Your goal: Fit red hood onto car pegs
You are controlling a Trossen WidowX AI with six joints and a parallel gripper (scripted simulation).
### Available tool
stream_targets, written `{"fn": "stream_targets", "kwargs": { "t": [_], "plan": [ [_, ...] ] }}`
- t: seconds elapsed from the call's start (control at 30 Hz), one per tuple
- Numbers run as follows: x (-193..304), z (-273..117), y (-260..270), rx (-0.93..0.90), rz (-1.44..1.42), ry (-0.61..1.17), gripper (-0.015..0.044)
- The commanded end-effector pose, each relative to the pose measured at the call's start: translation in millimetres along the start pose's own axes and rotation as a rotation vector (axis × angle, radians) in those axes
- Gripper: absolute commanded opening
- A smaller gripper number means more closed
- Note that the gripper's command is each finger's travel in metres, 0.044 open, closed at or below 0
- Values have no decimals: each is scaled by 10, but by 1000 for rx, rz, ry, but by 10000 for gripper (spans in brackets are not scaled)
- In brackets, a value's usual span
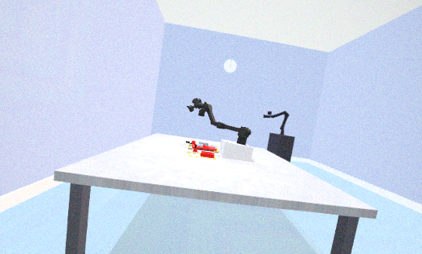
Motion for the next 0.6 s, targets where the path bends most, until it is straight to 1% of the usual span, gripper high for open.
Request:
{"fn": "stream_targets", "kwargs": {
  "t": [0.0,0.33,0.57],
  "plan": [
    [-4,-6,-20,5,-3,-1,440],
    [-221,-406,-1024,250,-150,-65,440],
    [-436,-861,-1742,449,-281,-100,440]
  ]
}}
Point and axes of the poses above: the point midway between the two fingers, 35 mm back from their tips, its own z axis out along the fingers, its own y axis across the jaws, x = y × z, the point moved 6 cm from there along -z, back along the fingers, and after that the axes turned 5 degrees about -z, right-handed, at the moved point
